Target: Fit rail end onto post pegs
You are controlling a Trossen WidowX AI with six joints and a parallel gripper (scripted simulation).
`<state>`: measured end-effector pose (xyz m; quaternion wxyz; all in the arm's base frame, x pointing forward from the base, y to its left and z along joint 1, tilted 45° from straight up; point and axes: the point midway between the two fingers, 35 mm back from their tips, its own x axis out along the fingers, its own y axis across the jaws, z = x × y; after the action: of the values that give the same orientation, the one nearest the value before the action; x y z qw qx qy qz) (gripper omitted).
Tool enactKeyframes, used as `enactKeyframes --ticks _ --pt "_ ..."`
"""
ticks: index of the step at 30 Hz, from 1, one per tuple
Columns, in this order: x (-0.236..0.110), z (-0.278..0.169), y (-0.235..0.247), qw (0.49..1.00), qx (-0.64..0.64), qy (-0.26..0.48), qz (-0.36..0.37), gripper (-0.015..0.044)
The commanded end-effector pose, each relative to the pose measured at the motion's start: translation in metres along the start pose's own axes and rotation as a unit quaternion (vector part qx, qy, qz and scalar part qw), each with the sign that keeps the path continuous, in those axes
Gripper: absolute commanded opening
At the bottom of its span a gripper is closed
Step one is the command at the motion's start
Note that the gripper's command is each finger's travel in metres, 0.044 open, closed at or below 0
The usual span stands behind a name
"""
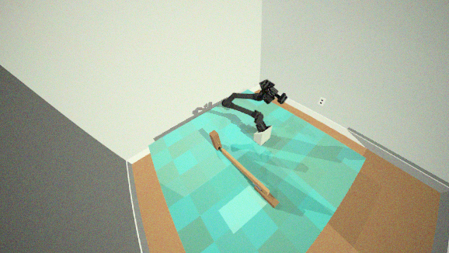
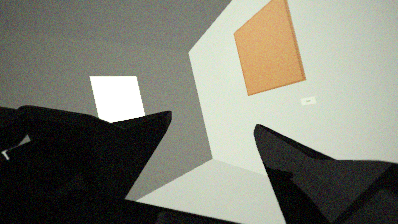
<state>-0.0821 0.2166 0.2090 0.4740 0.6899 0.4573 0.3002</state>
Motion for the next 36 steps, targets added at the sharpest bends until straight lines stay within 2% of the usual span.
enactKeyframes --ticks 1,3,7,10,11,13,16,20,22,26,31,36 --pt "0.001 0.000 0.000 1.000 -0.002 -0.002 0.000 0.0426" --pt "0.012 0.003 -0.001 0.999 -0.027 -0.016 -0.002 0.0440" --pt "0.037 0.015 0.000 0.984 -0.164 -0.069 -0.006 0.0440" --pt "0.055 0.028 0.001 0.958 -0.265 -0.110 -0.021 0.0440" --pt "0.060 0.026 -0.004 0.950 -0.292 -0.103 -0.034 0.0440" --pt "0.077 0.038 -0.005 0.915 -0.378 -0.130 -0.060 0.0440" --pt "0.101 0.065 -0.002 0.842 -0.497 -0.179 -0.111 0.0440" --pt "0.127 0.109 0.002 0.720 -0.625 -0.224 -0.204 0.0440" --pt "0.131 0.122 0.000 0.726 -0.611 -0.224 -0.224 0.0440" --pt "0.143 0.164 0.005 0.617 -0.681 -0.236 -0.315 0.0440" --pt "0.148 0.222 0.011 0.466 -0.735 -0.216 -0.443 0.0440" --pt "0.136 0.295 0.018 0.298 -0.739 -0.136 -0.589 0.0440"
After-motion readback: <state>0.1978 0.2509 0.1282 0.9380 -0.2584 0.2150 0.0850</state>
